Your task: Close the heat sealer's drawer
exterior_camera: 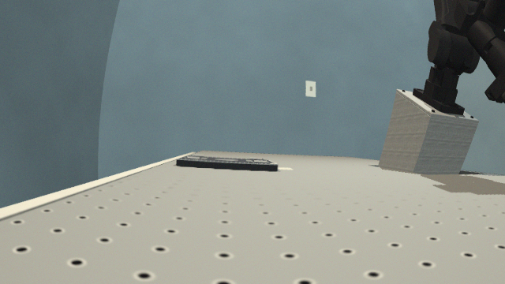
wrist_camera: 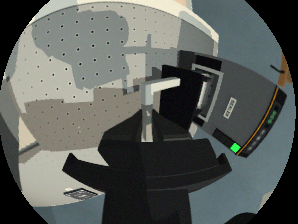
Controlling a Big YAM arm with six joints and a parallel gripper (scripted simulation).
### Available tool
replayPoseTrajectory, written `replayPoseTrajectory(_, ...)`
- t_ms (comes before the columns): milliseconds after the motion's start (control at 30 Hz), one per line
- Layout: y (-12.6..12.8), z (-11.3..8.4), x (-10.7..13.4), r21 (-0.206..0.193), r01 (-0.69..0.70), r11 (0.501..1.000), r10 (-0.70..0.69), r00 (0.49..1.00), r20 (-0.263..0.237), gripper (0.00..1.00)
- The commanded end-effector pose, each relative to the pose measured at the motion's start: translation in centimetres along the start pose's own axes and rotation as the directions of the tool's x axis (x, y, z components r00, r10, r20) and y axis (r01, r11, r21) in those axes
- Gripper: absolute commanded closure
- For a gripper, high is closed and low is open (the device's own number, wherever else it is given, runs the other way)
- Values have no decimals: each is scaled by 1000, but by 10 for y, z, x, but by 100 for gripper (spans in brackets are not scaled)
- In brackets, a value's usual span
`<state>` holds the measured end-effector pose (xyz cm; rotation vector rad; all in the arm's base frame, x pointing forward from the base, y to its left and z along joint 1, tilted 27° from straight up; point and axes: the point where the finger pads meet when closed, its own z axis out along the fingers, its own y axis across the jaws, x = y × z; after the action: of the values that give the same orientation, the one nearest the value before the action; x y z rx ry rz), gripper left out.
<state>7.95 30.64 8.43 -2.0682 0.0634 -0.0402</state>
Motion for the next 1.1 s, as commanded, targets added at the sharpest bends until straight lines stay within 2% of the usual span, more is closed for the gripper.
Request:
replayPoseTrajectory(0,-28,9,2,44,7,999,-7,1000,0,100)
replayPoseTrajectory(1067,-66,36,1,44,4,999,-4,1000,1,100)
